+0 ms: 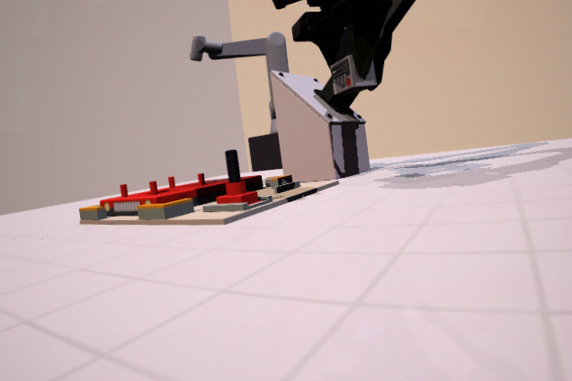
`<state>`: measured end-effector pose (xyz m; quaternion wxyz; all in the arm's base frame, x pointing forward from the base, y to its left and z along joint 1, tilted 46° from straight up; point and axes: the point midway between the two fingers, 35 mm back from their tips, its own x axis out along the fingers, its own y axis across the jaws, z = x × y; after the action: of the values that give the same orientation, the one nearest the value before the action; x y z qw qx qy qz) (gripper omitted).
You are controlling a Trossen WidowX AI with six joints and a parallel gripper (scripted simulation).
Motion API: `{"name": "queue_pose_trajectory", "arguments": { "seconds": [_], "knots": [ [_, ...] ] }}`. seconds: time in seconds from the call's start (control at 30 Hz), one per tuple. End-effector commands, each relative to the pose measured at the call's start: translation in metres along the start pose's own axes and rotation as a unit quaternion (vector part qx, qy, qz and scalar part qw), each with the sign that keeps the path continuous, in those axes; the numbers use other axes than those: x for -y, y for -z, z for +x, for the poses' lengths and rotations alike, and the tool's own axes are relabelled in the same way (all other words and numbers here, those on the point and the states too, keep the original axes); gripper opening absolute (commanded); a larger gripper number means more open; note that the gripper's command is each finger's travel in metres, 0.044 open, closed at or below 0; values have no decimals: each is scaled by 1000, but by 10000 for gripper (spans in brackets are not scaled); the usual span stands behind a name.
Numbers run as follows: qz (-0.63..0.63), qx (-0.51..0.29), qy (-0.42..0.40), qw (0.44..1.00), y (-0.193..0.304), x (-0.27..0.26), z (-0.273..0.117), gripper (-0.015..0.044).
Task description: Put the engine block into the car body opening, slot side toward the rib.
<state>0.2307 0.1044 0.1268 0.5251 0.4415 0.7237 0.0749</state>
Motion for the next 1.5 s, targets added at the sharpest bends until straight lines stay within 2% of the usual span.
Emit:
{"name": "queue_pose_trajectory", "arguments": {
  "seconds": [0.0, 0.37, 0.73, 1.07, 1.47],
  "knots": [
    [58, 0, -3, 998, 0, -1, 0, 0],
    [246, -1, -3, 969, 0, -1, 2, 0],
    [425, -1, -2, 905, 0, -1, 3, 0],
    [492, -2, -2, 871, 0, 0, 17, 0],
    [494, -2, -3, 870, 0, 0, 47, 0]
  ]
}}
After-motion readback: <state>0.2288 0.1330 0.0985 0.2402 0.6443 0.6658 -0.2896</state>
